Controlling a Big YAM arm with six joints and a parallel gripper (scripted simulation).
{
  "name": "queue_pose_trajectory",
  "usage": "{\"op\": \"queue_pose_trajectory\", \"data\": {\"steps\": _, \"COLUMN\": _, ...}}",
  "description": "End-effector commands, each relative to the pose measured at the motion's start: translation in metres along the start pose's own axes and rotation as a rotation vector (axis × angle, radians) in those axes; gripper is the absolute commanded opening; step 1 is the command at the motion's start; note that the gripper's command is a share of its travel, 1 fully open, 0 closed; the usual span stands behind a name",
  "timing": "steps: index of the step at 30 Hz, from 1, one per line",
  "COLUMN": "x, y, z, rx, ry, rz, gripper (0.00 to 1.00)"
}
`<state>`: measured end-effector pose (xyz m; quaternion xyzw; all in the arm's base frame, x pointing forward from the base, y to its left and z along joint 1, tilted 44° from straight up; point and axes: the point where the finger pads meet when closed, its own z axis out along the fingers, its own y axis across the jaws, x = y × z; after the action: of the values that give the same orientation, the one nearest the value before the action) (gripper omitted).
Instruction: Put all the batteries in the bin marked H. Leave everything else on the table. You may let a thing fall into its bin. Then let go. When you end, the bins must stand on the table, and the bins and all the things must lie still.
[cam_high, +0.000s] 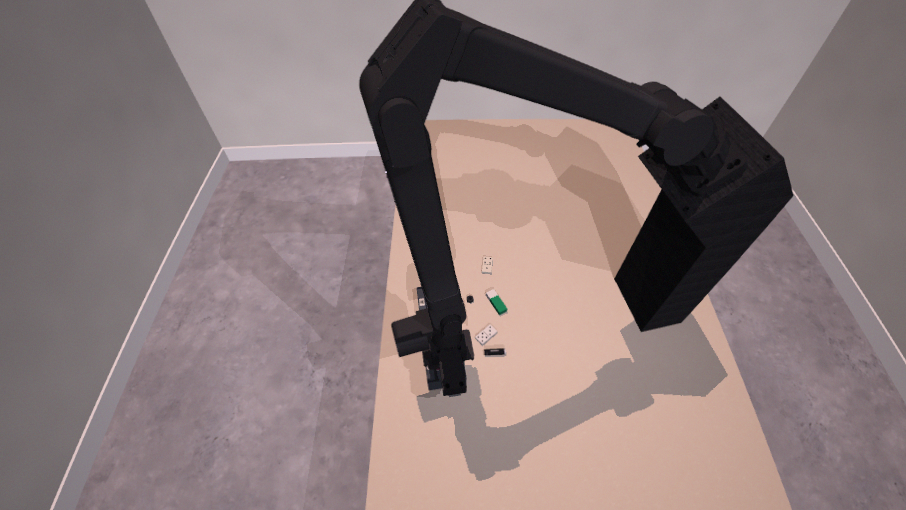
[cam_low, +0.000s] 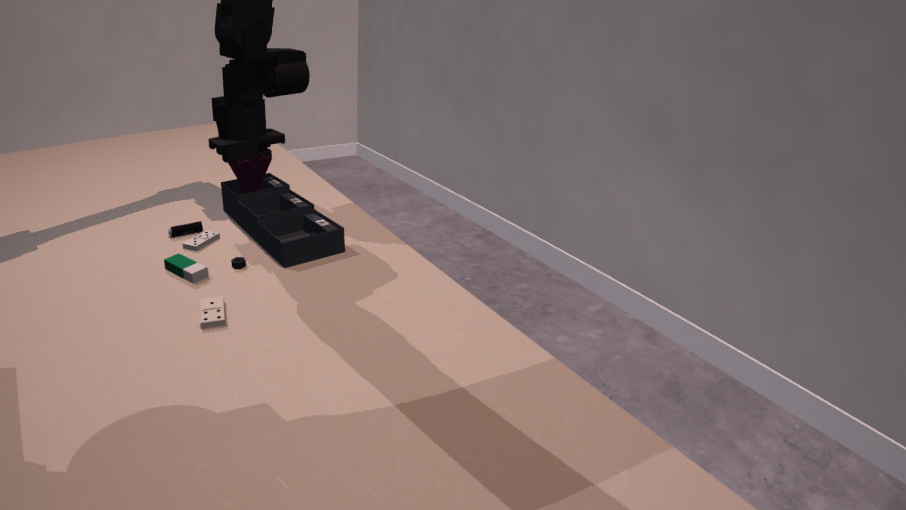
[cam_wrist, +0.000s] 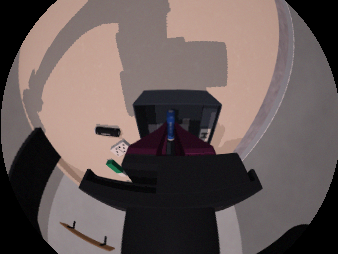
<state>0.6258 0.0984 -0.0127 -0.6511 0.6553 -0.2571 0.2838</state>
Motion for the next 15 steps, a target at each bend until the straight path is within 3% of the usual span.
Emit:
{"op": "queue_pose_trajectory", "data": {"steps": 1, "x": 0.0029, "y": 0.0153, "z": 0.0069, "rx": -0.019, "ry": 0.001, "rz": -0.006, "gripper": 0.04}}
{"op": "queue_pose_trajectory", "data": {"steps": 15, "x": -0.0013, "y": 0.0206, "z": 0.0077, "rx": -0.020, "ry": -0.002, "rz": -0.006, "gripper": 0.04}}
